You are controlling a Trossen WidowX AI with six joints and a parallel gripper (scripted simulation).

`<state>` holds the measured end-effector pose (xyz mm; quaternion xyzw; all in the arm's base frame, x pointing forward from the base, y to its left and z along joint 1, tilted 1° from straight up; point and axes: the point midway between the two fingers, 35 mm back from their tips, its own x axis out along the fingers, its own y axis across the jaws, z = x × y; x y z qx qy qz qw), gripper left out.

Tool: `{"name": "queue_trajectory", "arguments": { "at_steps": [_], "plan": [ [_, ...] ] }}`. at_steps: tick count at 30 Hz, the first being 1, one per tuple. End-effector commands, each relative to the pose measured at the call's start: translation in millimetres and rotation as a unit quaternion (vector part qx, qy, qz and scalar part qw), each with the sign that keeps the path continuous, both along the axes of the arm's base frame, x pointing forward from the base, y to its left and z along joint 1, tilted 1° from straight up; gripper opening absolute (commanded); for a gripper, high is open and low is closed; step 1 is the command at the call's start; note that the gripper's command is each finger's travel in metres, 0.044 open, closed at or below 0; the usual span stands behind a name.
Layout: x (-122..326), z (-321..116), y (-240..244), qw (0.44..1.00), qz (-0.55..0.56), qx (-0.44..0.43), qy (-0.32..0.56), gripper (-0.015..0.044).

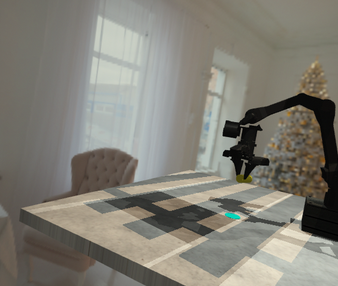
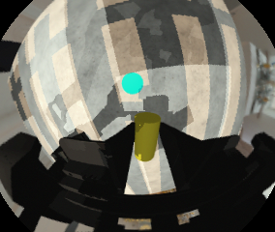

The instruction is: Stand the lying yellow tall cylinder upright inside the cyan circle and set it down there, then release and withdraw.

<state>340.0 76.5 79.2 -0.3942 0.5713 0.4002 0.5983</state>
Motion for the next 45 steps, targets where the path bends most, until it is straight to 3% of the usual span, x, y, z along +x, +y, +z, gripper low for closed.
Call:
{"name": "queue_trajectory", "arguments": {
  "at_steps": [1, 18, 45],
  "plan": [
    [0.3, -0.1, 11.4, 1.000, 0.001, 0.000, 0.002, 0.0105],
    [-5.1, 3.9, 57.8, 1.000, 0.009, 0.000, 0.002, 0.0105],
    [14.1, -16.8, 67.7, 0.996, -0.032, 0.077, -0.028, 0.0105]
  ]
}}
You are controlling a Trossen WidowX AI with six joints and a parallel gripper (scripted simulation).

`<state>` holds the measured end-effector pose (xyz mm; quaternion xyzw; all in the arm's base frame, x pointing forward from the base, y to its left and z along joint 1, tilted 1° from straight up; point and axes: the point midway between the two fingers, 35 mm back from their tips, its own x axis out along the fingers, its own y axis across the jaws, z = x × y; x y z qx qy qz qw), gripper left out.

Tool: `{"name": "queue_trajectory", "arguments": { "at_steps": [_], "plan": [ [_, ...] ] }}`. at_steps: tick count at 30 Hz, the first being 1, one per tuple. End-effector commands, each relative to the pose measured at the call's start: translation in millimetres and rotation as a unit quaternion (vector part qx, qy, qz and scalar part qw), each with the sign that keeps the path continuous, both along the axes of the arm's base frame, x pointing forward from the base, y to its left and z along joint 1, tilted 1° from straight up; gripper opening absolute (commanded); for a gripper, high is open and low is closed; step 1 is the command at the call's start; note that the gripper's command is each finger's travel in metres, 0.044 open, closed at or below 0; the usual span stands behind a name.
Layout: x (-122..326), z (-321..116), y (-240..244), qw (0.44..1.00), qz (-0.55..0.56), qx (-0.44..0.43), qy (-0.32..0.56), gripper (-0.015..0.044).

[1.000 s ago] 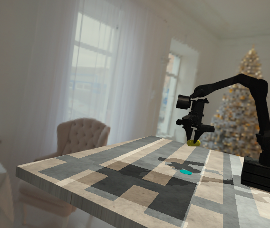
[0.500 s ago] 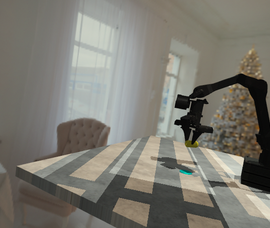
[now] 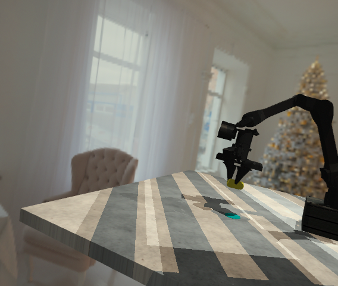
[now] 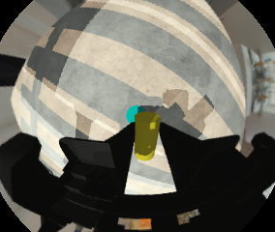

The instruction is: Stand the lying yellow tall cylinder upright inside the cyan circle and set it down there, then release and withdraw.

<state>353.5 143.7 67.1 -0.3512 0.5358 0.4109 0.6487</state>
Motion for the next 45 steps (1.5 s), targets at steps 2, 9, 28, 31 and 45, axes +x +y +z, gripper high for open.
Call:
{"name": "queue_trajectory", "arguments": {
  "at_steps": [2, 9, 28, 31, 45],
  "plan": [
    [2.3, -6.3, 1.1, 1.000, -0.010, 0.018, -0.002, 0.0105],
    [8.0, -11.6, 2.8, 0.999, -0.021, 0.041, -0.011, 0.0105],
    [22.3, -23.4, 6.2, 0.993, -0.048, 0.105, -0.036, 0.0105],
    [24.4, -24.9, 6.5, 0.991, -0.051, 0.115, -0.040, 0.0105],
    [33.2, -30.8, 7.4, 0.983, -0.066, 0.160, -0.058, 0.0105]
  ]
}}
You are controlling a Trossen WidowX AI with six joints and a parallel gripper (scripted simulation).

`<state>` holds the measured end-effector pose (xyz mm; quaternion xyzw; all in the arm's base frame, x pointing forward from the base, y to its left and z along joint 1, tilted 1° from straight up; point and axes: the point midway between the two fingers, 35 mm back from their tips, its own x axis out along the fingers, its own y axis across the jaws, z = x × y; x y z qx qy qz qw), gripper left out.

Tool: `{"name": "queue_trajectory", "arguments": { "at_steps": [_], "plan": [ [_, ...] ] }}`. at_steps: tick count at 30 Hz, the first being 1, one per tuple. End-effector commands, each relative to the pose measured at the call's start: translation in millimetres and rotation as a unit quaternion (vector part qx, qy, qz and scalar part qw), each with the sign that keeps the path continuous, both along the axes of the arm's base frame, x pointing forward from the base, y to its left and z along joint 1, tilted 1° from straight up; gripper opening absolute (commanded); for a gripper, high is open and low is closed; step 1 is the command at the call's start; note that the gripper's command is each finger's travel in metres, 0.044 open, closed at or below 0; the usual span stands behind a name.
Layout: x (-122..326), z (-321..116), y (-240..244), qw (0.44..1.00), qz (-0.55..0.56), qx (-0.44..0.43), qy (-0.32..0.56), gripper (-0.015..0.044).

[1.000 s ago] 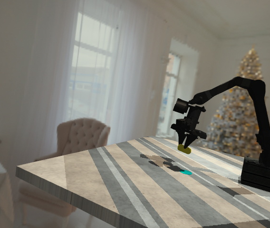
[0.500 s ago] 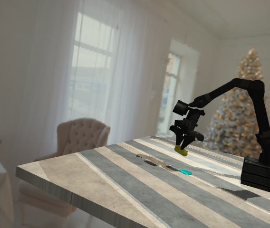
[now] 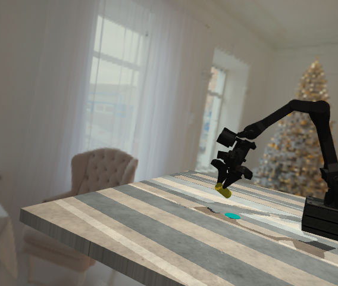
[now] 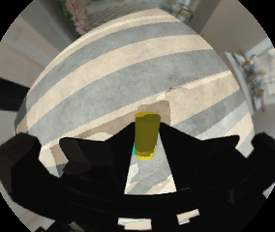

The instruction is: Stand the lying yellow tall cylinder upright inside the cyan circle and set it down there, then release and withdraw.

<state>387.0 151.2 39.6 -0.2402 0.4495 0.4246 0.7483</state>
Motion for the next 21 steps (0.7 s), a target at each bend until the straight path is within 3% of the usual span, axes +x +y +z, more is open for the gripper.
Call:
{"name": "queue_trajectory", "arguments": {
  "at_steps": [1, 21],
  "plan": [
    [0.2, -3.7, -0.1, 1.000, -0.005, 0.014, 0.000, 0.0105],
    [9.9, -8.9, -0.9, 0.996, -0.021, 0.078, -0.028, 0.0105]
  ]
}}
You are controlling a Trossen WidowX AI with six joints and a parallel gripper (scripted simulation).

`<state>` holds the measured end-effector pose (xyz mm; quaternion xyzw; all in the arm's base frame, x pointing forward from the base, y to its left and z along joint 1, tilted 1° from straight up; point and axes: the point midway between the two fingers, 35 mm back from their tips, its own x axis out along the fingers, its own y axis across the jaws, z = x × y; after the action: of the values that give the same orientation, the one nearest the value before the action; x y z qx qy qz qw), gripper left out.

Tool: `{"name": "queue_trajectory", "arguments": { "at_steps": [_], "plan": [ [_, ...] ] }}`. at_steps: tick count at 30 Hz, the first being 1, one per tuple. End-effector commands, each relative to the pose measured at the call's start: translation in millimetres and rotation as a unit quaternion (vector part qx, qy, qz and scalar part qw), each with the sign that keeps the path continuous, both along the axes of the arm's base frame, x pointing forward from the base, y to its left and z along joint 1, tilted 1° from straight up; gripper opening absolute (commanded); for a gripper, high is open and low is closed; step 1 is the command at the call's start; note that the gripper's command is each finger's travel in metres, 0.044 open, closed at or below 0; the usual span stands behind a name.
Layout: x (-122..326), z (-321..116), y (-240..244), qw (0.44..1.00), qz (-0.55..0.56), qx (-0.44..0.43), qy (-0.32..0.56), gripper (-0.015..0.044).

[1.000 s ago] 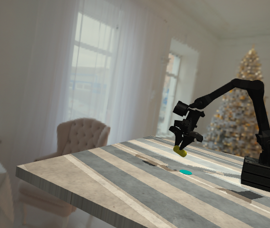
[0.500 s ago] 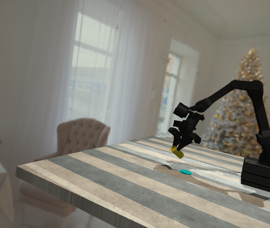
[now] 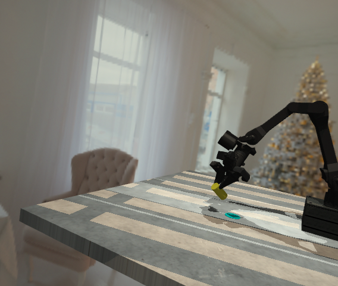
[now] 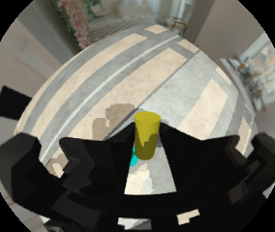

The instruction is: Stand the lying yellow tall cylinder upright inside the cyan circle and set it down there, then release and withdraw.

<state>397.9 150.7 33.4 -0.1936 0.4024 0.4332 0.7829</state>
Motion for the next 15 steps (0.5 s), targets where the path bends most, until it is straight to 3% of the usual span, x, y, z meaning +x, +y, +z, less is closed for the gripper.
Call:
{"name": "queue_trajectory", "arguments": {
  "at_steps": [1, 15],
  "plan": [
    [-0.5, -2.9, -0.5, 1.000, -0.003, 0.014, 0.000, 0.0105],
    [3.9, -4.4, -2.4, 0.998, -0.011, 0.057, -0.020, 0.0105]
  ]
}}
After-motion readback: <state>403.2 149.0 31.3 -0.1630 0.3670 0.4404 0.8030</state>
